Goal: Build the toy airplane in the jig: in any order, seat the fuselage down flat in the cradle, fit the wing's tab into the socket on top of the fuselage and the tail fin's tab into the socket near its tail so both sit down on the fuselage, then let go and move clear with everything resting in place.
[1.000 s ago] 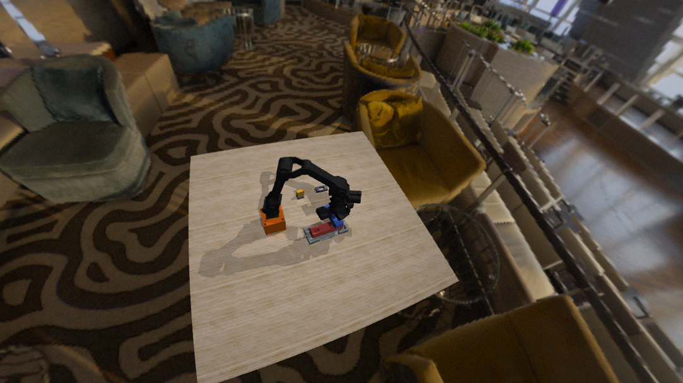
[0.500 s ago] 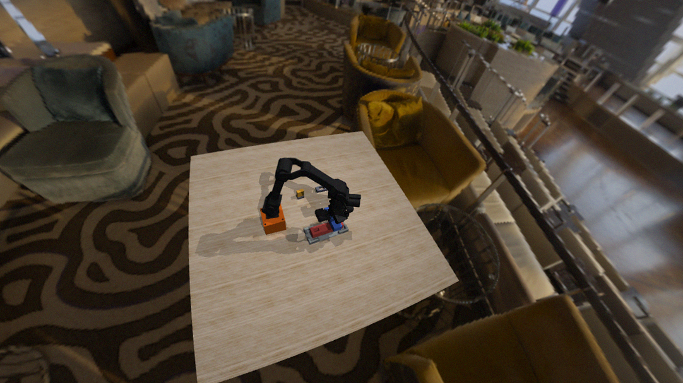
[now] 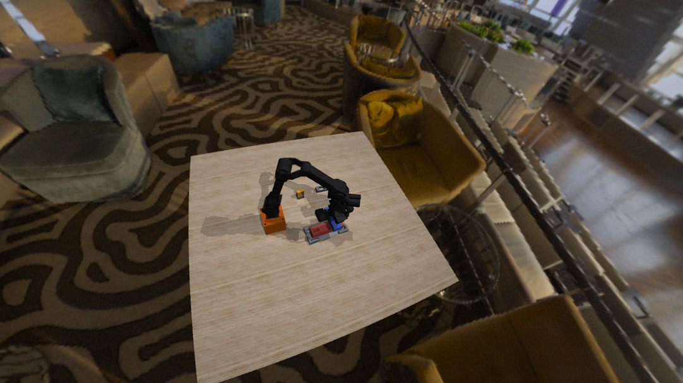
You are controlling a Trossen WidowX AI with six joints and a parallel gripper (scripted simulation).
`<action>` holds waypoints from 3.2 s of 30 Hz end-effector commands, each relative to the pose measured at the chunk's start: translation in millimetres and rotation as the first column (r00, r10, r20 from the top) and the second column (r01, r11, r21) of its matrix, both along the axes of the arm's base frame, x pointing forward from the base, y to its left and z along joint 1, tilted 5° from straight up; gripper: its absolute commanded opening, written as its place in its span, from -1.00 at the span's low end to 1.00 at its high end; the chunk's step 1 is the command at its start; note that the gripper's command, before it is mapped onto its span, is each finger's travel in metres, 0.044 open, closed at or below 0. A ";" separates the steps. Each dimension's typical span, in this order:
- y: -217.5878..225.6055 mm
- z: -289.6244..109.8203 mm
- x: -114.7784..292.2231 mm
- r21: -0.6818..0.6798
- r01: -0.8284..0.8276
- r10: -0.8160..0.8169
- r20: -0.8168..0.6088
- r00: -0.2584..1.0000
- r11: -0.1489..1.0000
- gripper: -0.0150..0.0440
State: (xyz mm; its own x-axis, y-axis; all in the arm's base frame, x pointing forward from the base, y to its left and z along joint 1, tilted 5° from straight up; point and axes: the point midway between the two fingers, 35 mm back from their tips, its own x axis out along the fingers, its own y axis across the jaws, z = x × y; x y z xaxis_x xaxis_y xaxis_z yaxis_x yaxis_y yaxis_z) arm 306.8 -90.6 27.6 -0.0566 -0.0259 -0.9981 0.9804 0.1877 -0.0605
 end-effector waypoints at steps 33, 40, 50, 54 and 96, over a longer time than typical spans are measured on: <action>-2.7 -37.8 -0.9 -0.005 0.006 -0.006 0.005 1.000 1.000 0.17; -2.0 -37.1 -1.0 -0.001 0.007 -0.007 0.005 1.000 1.000 -0.03; -2.0 -37.1 -1.0 -0.001 0.007 -0.007 0.005 1.000 1.000 0.14; -2.0 -37.1 -1.0 -0.001 0.007 -0.007 0.005 1.000 1.000 0.50; -0.6 48.3 9.0 0.076 -0.996 0.999 0.024 0.046 0.044 1.00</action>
State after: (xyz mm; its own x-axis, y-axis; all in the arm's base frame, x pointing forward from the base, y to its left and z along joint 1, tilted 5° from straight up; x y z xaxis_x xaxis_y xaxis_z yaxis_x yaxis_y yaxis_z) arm 315.3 -91.0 75.8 -0.0464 -0.0289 -0.9985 0.4222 0.9053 -0.0458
